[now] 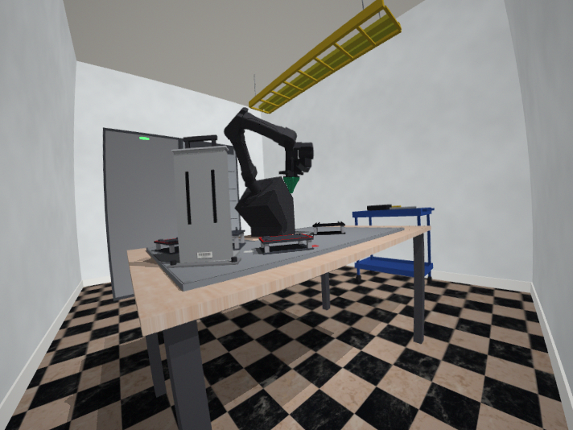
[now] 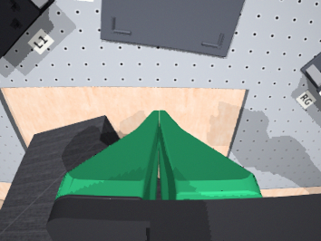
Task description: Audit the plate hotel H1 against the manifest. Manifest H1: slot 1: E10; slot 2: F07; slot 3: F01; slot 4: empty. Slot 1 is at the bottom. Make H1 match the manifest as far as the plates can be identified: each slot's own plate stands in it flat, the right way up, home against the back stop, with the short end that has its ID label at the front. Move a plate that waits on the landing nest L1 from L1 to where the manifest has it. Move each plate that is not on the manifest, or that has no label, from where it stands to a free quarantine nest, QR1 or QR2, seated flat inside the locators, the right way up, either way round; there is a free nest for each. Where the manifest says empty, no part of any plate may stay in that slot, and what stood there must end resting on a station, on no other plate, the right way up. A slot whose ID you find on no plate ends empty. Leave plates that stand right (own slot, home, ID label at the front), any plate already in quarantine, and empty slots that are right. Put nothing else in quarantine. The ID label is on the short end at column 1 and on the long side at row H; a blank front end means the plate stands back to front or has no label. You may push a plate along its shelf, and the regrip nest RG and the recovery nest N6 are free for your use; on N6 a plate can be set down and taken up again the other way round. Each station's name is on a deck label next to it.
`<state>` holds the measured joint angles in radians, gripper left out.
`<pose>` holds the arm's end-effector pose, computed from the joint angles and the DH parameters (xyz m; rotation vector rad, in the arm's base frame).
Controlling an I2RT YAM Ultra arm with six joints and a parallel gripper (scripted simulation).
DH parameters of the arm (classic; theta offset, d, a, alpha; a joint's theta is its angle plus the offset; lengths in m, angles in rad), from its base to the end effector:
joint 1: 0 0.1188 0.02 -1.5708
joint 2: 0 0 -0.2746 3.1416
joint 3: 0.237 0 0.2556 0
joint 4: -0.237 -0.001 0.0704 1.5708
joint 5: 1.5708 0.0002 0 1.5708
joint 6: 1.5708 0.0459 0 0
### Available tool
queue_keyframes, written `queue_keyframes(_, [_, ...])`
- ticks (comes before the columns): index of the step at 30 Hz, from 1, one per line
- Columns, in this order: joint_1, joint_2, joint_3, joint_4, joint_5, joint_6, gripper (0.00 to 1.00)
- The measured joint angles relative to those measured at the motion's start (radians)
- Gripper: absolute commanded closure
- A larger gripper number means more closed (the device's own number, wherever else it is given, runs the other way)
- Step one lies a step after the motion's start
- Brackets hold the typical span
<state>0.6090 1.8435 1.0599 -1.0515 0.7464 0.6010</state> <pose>0.2510 0.1382 0.1500 -0.1525 2.7206 -1.0821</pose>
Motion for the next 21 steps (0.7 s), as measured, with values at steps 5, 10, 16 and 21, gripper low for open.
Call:
queue_keyframes(5, [0.028,-0.025,-0.020,0.042,0.035,-0.014,1.00])
queue_keyframes(10, [0.050,-0.032,-0.001,0.022,0.044,0.002,1.00])
queue_keyframes(16, [0.069,-0.039,0.021,-0.005,0.045,0.019,1.00])
queue_keyframes(21, [0.038,-0.070,0.021,-0.020,0.051,0.003,1.00])
